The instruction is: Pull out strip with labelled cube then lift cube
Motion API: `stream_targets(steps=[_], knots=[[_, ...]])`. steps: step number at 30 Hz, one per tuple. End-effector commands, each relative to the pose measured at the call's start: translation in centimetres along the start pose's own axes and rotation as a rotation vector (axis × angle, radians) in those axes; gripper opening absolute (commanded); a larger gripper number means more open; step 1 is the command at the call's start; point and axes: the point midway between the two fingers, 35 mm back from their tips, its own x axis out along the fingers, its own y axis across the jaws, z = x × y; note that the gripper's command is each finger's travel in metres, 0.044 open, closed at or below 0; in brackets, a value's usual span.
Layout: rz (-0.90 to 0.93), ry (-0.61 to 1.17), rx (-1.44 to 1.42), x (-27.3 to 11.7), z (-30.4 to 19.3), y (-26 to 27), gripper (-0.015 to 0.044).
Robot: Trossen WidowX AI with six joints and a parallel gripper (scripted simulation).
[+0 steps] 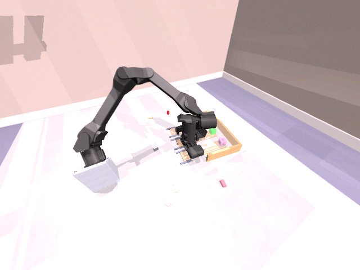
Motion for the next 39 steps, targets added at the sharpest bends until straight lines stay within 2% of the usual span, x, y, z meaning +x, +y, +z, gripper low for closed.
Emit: stream_targets(steps=[1, 16, 39], knots=[[0.007, 0.002, 0.005, 0.9, -0.1, 0.1, 0.0], [0.009, 0.003, 0.005, 3.2, -0.4, 0.1, 0.0], [0.009, 0.003, 0.005, 3.3, -0.4, 0.1, 0.0]])
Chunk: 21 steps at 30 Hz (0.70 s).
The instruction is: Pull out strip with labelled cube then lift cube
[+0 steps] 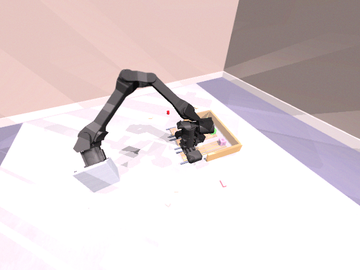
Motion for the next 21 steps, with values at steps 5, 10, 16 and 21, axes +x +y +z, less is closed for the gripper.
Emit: stream_targets(steps=[5, 10, 16, 21], knots=[[0.005, -0.002, 0.003, 0.11, 0.03, 0.07, 0.0], [0.005, -0.002, 0.003, 0.16, 0.03, 0.07, 0.0], [0.005, -0.002, 0.003, 0.22, 0.04, 0.07, 0.0], [0.006, -0.002, 0.003, 0.27, 0.04, 0.07, 0.0]])
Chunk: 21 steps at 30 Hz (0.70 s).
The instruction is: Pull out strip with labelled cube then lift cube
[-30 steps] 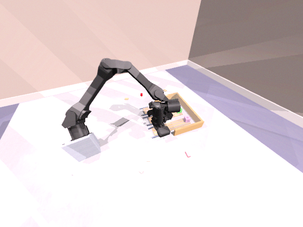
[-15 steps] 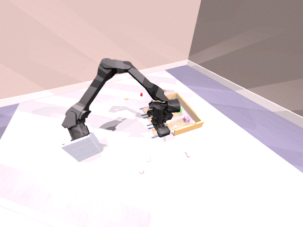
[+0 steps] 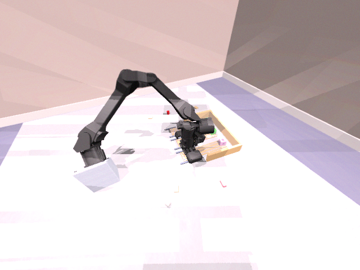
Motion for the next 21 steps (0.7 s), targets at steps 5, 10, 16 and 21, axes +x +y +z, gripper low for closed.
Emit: stream_targets(steps=[5, 10, 16, 21], knots=[[0.004, -0.001, 0.0, 0.2, 0.1, 0.1, 0.0], [0.004, -0.001, 0.0, 0.3, 0.1, 0.1, 0.0], [0.004, -0.001, 0.001, 0.3, -0.3, 0.1, 0.0], [0.004, -0.001, 0.001, 0.3, -1.1, 0.0, 0.0]])
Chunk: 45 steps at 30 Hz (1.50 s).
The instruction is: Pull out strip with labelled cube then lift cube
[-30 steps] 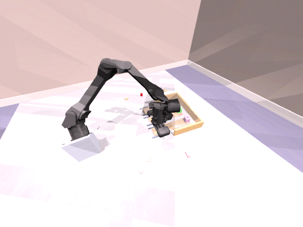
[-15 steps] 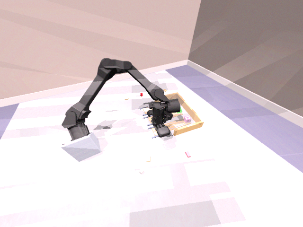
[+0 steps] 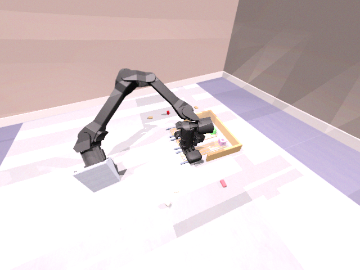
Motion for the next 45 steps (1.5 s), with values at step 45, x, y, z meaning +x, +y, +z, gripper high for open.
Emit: stream_targets(steps=[45], knots=[[0.005, 0.015, 0.008, 0.5, -7.8, 0.2, 0.0]])
